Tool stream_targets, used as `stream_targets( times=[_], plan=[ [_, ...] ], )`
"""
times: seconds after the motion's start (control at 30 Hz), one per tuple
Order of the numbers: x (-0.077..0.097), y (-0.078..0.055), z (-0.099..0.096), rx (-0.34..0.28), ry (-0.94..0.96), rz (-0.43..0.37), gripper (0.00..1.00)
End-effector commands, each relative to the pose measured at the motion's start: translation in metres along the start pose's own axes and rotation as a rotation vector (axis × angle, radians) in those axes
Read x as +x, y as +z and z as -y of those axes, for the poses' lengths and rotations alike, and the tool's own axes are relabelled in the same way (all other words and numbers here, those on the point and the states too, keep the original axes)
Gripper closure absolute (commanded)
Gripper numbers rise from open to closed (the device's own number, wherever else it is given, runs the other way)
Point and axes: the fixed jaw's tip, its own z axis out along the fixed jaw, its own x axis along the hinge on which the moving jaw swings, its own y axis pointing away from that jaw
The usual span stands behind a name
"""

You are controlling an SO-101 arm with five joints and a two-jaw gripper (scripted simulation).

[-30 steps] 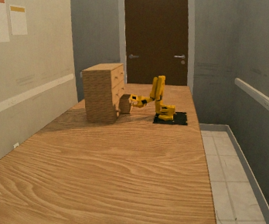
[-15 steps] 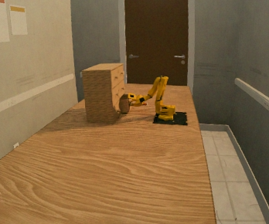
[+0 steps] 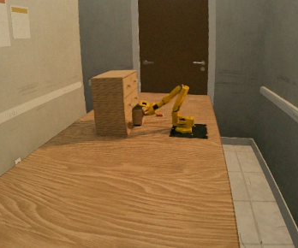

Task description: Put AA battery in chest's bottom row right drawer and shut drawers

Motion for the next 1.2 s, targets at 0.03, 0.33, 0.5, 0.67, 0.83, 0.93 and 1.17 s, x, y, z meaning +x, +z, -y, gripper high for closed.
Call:
stream_targets(
  times=[0.03,0.33,0.5,0.67,0.83,0.93,1.17],
  plan=[
    [-0.009,-0.003,0.008,-0.003,0.053,-0.015,0.79],
    [-0.015,-0.013,0.011,-0.035,0.135,-0.081,0.79],
    [-0.017,-0.018,0.012,-0.045,0.163,-0.104,0.79],
    [-0.019,-0.027,0.014,-0.06,0.208,-0.143,0.79],
    [-0.021,-0.037,0.015,-0.073,0.254,-0.182,0.79],
    [-0.022,-0.043,0.015,-0.081,0.281,-0.206,0.79],
    [-0.022,-0.056,0.016,-0.091,0.327,-0.246,0.79]
  ],
)
